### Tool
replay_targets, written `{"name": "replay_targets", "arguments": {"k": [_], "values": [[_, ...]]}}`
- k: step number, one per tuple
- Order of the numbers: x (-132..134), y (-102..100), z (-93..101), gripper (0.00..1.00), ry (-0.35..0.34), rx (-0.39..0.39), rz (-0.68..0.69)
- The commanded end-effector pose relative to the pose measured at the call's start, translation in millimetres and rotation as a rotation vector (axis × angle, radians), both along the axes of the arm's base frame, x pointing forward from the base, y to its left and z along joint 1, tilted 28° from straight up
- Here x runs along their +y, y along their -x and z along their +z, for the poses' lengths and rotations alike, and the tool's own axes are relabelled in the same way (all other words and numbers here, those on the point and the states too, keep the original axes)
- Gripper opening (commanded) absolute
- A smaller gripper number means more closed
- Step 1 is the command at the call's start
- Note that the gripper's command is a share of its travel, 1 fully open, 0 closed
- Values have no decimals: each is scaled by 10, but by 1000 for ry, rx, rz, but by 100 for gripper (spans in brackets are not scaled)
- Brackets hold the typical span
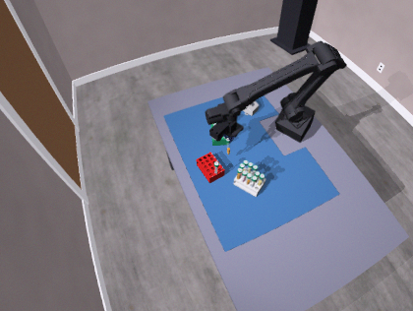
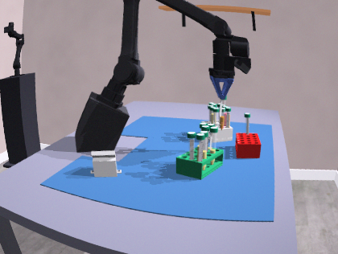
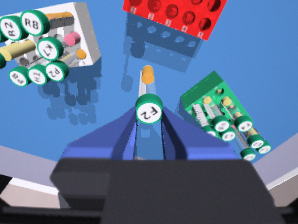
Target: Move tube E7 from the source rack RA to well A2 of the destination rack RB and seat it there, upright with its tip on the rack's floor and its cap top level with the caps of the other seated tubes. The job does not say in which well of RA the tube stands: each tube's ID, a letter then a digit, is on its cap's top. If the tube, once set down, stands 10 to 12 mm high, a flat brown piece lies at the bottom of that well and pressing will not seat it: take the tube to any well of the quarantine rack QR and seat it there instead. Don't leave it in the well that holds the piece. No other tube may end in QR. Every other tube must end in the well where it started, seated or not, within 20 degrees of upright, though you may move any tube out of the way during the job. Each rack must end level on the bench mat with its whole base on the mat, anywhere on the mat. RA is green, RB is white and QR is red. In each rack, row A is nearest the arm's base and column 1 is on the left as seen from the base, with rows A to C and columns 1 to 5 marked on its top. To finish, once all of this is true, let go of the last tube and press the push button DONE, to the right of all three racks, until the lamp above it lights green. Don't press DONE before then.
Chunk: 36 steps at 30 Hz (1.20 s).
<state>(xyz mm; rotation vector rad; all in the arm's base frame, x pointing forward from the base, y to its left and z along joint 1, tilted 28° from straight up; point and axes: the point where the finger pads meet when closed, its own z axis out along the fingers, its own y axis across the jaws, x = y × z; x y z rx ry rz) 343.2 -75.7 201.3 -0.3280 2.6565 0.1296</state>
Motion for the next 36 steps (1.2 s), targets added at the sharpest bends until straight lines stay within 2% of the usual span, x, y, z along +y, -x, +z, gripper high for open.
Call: {"name": "replay_targets", "arguments": {"k": [1, 3, 18, 20, 35, 36], "values": [[-96, -195, 392, 0, -2, -84, -76], [-96, -195, 392, 0, -2, -84, -76], [-76, -201, 392, 0, -238, -17, -506], [-76, -201, 392, 0, -238, -17, -506], [-78, -199, 390, 0, -475, 54, -941], [-78, -199, 390, 0, -475, 54, -941]]}}
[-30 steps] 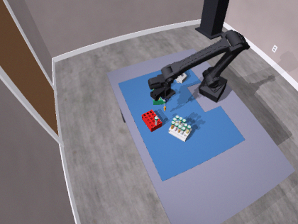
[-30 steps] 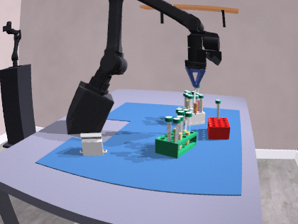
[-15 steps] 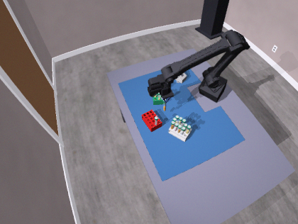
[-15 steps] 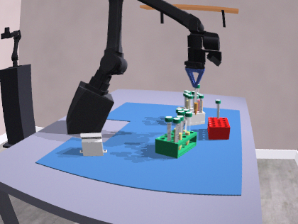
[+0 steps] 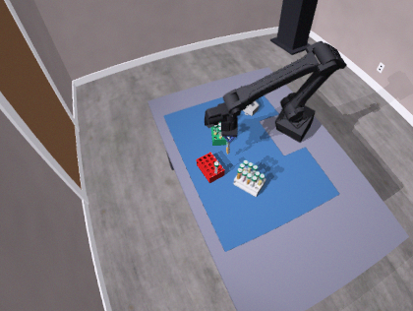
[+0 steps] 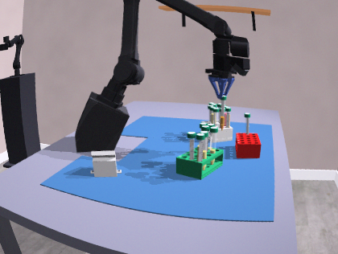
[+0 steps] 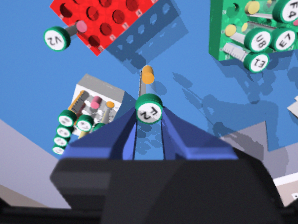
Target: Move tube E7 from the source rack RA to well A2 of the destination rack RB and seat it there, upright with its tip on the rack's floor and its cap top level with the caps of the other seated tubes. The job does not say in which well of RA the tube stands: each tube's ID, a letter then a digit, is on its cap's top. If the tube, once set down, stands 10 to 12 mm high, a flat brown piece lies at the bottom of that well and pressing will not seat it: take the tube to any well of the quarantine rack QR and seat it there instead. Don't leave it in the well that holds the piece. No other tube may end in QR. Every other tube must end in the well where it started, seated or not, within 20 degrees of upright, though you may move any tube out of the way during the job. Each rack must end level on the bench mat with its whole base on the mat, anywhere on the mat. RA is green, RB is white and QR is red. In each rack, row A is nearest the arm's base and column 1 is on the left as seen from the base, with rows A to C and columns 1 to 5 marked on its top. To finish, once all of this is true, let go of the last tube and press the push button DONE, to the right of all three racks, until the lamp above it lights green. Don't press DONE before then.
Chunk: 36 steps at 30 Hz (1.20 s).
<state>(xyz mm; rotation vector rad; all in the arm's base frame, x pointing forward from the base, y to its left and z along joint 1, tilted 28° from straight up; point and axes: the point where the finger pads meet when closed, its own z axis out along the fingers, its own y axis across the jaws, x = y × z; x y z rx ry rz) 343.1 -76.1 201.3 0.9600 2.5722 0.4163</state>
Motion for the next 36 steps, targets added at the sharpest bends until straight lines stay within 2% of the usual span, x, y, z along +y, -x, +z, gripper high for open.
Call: {"name": "replay_targets", "arguments": {"k": [1, 16, 22, 24, 36], "values": [[-74, -200, 391, 0, -19, -78, -105], [399, -349, 582, 0, -40, -88, -117], [455, -377, 576, 0, -44, -81, -117], [387, -371, 576, 0, -44, -82, -135], [393, -372, 576, 0, -42, -82, -130]]}}
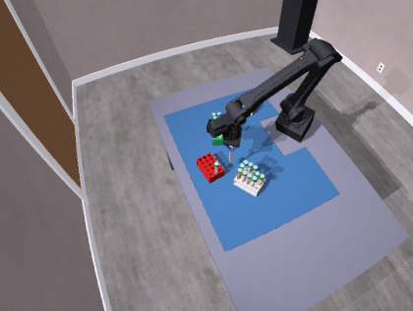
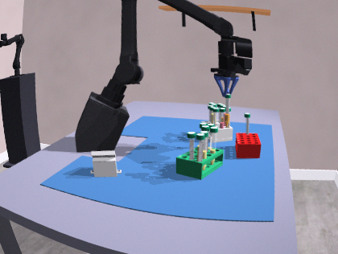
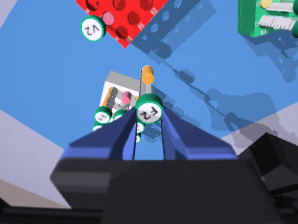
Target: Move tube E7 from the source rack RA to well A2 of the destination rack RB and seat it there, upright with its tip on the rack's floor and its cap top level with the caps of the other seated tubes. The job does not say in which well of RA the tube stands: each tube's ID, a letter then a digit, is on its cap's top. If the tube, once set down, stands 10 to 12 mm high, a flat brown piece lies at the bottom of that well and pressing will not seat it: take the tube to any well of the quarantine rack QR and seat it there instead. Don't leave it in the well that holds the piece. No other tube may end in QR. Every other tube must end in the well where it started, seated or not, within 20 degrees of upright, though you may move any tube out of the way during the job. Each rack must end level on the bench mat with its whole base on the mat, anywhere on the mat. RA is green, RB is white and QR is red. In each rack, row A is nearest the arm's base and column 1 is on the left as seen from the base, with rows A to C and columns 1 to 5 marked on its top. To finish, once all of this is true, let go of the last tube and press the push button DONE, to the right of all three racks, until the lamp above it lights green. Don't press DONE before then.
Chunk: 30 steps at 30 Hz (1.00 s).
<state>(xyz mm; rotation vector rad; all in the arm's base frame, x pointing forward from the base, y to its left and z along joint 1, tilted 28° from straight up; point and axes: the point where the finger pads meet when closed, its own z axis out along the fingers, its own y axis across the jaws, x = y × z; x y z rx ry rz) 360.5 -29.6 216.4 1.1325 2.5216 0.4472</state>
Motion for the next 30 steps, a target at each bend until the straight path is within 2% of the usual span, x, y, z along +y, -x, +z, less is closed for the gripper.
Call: {"name": "replay_targets", "arguments": {"k": [1, 20, 21, 30], "values": [[-72, -197, 426, 0, 19, -104, -17], [-72, -197, 426, 0, 19, -104, -17], [-72, -239, 354, 0, 14, -82, -16], [-26, -361, 410, 0, 12, -74, -2]]}}
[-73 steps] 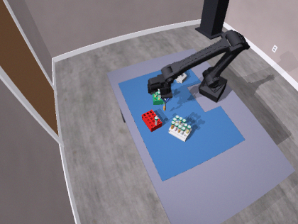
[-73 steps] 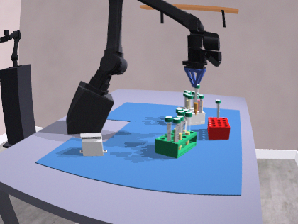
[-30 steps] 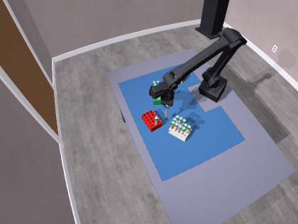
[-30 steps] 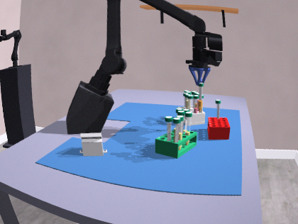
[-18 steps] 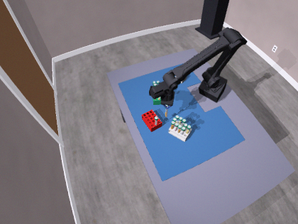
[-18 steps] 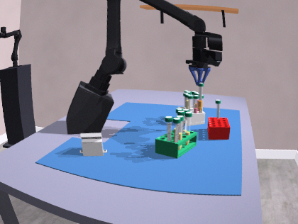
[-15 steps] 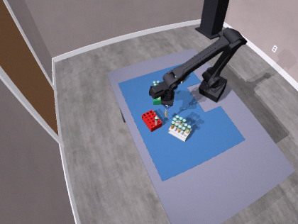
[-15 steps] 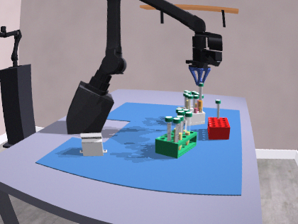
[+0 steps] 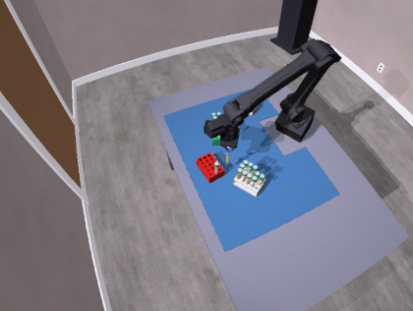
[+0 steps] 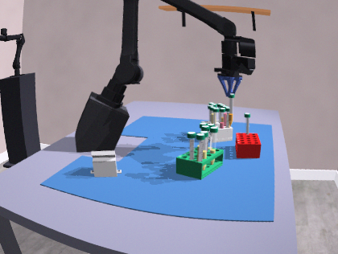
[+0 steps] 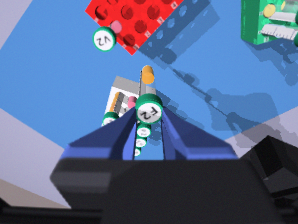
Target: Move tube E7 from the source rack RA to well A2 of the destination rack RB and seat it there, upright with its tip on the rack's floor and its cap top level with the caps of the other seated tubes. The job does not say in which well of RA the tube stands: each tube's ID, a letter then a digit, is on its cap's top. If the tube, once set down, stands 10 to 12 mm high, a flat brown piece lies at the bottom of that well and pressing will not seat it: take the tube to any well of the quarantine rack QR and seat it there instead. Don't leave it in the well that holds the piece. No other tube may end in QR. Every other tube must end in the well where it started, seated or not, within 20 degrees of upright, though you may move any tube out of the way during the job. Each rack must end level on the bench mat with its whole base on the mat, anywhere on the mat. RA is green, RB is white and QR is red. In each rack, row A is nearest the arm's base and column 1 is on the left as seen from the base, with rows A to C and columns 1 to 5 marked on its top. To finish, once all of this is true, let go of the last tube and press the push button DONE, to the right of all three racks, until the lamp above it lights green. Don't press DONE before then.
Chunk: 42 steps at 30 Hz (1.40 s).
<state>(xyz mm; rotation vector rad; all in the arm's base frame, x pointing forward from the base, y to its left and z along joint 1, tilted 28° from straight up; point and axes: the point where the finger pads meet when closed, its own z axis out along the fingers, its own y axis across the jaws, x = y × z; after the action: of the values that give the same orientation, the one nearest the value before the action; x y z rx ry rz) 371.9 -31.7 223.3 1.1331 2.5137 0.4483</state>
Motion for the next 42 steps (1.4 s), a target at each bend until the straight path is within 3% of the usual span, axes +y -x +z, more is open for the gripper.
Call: {"name": "replay_targets", "arguments": {"k": [1, 21, 42], "values": [[-6, -258, 345, 0, 11, -65, 1], [-48, -465, 446, 0, 10, -52, -3], [-58, -403, 400, 0, 12, -57, -3]]}}
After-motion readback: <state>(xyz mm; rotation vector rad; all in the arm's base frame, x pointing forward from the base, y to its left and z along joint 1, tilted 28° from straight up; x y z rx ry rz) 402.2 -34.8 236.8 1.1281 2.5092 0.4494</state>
